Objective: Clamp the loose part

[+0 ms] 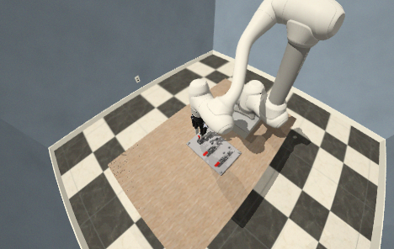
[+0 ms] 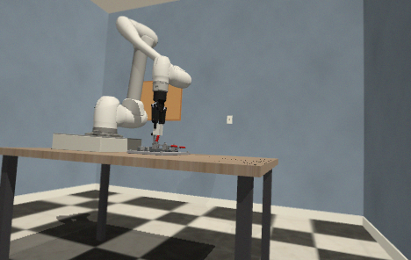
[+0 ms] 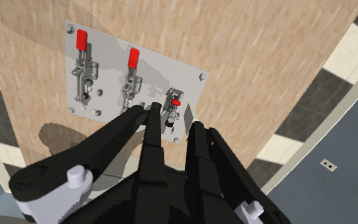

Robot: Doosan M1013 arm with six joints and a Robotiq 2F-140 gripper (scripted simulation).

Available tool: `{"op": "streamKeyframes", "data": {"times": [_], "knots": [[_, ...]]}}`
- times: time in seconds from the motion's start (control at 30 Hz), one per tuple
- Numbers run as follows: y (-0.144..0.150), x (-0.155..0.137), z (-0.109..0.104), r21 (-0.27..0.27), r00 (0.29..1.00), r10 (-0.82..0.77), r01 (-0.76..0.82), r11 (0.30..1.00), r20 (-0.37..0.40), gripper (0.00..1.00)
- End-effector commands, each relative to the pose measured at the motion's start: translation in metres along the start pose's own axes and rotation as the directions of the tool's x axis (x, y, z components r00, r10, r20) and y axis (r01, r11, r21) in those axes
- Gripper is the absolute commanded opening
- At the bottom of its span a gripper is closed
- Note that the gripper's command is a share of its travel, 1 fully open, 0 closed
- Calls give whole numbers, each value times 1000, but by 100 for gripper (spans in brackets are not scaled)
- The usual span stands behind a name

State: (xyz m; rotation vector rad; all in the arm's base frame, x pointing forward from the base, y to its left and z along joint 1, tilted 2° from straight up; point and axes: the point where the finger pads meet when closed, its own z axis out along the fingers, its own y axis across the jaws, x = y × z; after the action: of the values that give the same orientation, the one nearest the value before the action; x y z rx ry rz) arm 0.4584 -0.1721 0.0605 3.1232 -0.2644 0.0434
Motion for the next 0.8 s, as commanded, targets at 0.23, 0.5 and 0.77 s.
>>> {"op": "streamKeyframes", "data": {"times": [0.23, 0.5, 0.77], "knots": [[0, 0, 4, 0, 1000, 0, 0, 1000, 0, 35], [0, 0, 19, 0, 1000, 0, 0, 1000, 0, 35], [0, 0, 35, 0, 1000, 0, 0, 1000, 0, 35]]}}
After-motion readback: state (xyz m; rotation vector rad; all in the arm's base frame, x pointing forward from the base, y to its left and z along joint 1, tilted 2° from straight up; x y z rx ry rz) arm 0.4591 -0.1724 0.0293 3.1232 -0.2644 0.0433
